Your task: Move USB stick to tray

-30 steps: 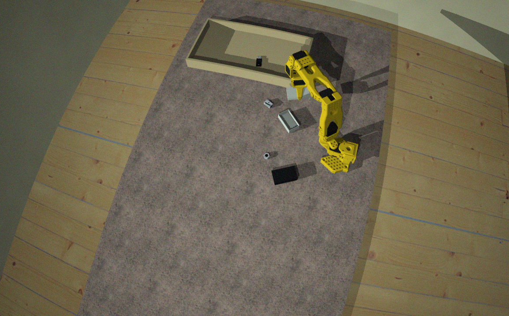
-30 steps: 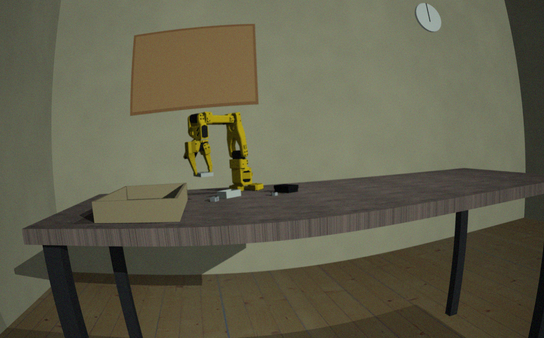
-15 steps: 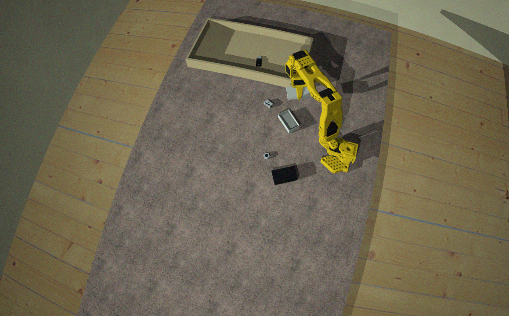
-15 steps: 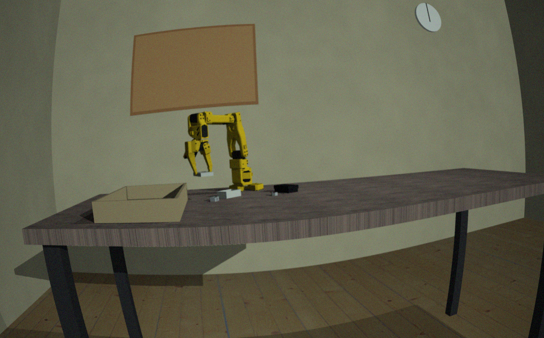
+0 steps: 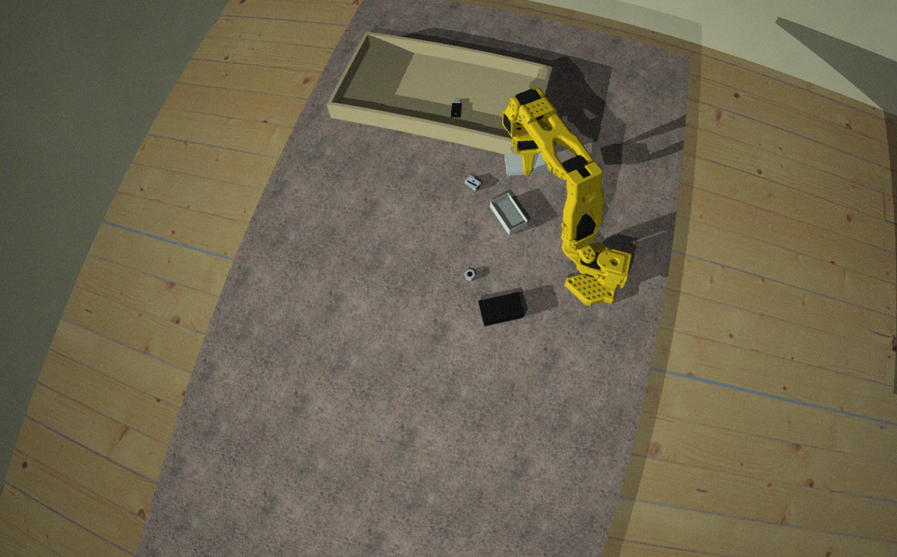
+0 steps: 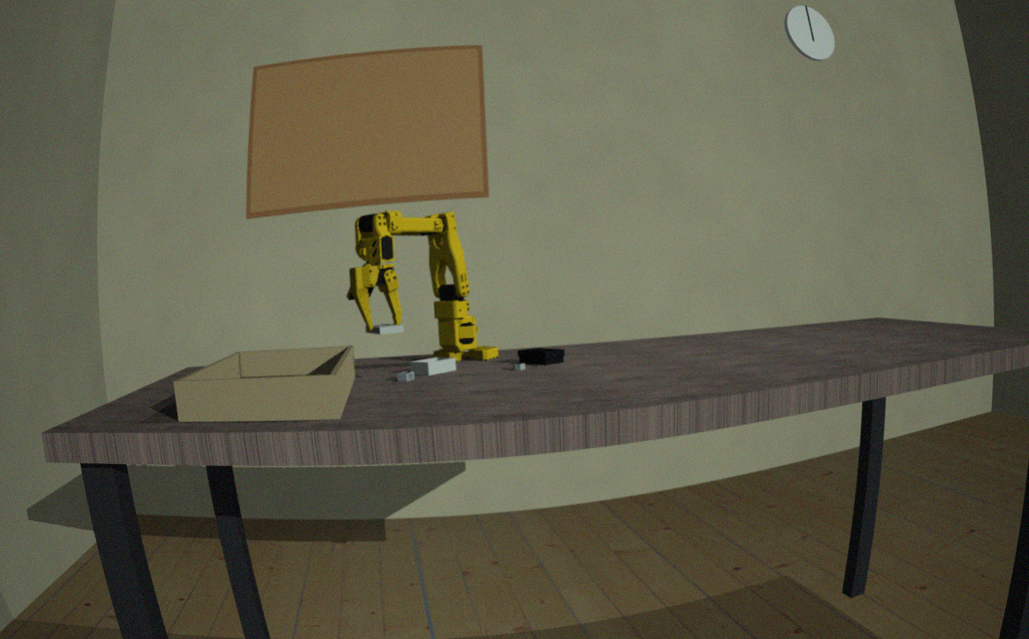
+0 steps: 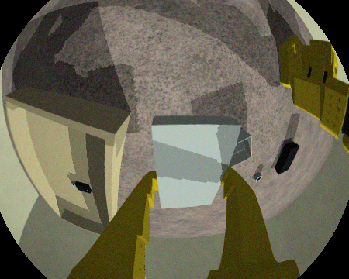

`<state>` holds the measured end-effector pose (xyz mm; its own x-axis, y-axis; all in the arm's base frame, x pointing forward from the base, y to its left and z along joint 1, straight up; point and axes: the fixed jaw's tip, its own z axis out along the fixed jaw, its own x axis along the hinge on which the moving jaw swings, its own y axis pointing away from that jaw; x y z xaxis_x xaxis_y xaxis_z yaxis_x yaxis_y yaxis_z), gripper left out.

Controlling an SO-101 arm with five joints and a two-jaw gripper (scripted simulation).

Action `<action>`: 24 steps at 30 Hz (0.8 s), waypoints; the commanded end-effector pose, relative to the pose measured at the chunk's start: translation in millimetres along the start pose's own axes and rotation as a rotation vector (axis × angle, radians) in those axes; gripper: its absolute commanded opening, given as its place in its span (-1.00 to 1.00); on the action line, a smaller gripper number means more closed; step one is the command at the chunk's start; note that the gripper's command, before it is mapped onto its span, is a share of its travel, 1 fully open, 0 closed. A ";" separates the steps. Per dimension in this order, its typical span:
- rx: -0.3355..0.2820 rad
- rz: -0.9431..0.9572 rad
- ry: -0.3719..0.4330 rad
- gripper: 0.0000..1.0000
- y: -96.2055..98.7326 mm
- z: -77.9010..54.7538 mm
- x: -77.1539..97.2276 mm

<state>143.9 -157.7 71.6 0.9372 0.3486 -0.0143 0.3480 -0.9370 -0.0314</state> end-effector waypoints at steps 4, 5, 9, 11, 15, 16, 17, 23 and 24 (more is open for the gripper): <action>-0.032 -0.003 0.014 -0.56 3.3 -7.7 -0.5; -0.032 -0.003 0.014 -0.56 3.3 -7.7 -0.5; -0.032 -0.003 0.014 -0.56 2.9 -6.5 -0.7; -0.032 -0.003 0.014 -0.56 2.4 -5.2 -0.9; -0.032 -0.003 0.014 -0.56 1.4 -2.7 -1.3; -0.032 -0.003 0.014 -0.56 1.3 -2.3 -1.4; -0.032 -0.003 0.014 -0.56 1.2 -2.1 -1.4; -0.032 -0.003 0.014 -0.56 1.2 -2.0 -1.4; -0.032 -0.003 0.014 -0.56 1.2 -2.0 -1.4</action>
<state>141.3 -155.0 65.0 0.9369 0.3489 -0.0237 0.3473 -0.9362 -0.0537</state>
